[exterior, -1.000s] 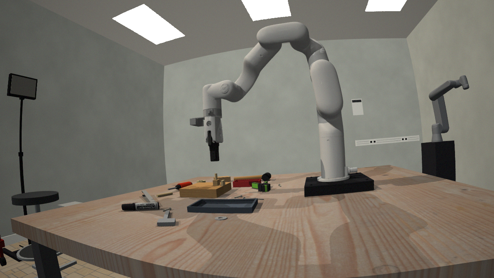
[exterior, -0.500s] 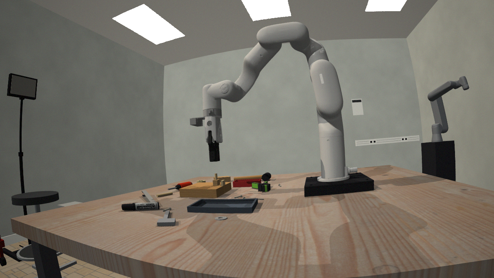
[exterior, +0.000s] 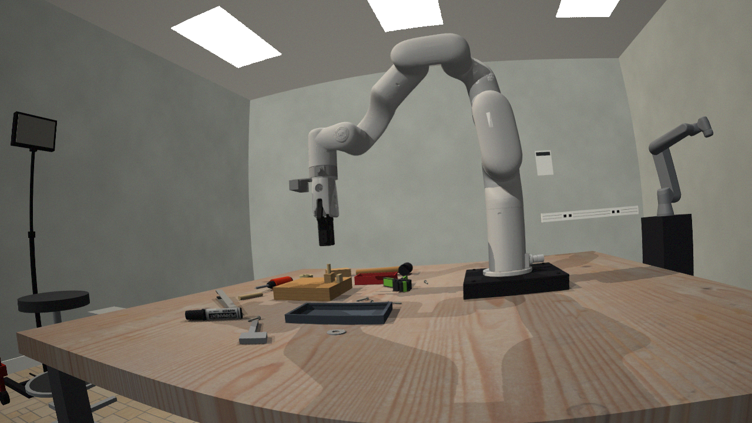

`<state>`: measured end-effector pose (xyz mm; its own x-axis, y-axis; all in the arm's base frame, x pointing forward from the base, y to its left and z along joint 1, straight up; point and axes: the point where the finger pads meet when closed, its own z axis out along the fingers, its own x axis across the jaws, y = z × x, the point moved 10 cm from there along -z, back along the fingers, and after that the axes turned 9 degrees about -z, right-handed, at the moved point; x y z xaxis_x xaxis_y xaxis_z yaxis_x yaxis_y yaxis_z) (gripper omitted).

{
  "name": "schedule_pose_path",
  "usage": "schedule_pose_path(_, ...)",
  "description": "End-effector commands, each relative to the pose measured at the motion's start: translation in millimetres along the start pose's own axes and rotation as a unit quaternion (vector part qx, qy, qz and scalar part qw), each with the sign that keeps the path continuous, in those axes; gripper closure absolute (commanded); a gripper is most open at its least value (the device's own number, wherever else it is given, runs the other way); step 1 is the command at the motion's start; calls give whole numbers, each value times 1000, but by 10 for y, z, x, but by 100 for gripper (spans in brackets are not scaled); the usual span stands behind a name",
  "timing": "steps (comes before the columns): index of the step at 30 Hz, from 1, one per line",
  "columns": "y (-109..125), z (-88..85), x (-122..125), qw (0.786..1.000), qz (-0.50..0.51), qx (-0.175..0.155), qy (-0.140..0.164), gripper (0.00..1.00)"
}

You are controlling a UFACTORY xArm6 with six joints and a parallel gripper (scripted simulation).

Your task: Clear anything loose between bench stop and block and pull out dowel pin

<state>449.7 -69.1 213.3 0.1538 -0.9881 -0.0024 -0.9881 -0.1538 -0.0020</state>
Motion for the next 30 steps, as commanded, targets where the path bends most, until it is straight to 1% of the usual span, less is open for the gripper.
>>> schedule_pose_path(1, -9, -14, 3, 1000, 0, 2, 1, 72)
schedule_pose_path(17, -9, 62, 4, 1000, 0, 2, 1, 72)
schedule_pose_path(30, -9, 208, 5, 1000, 0, 2, 1, 72)
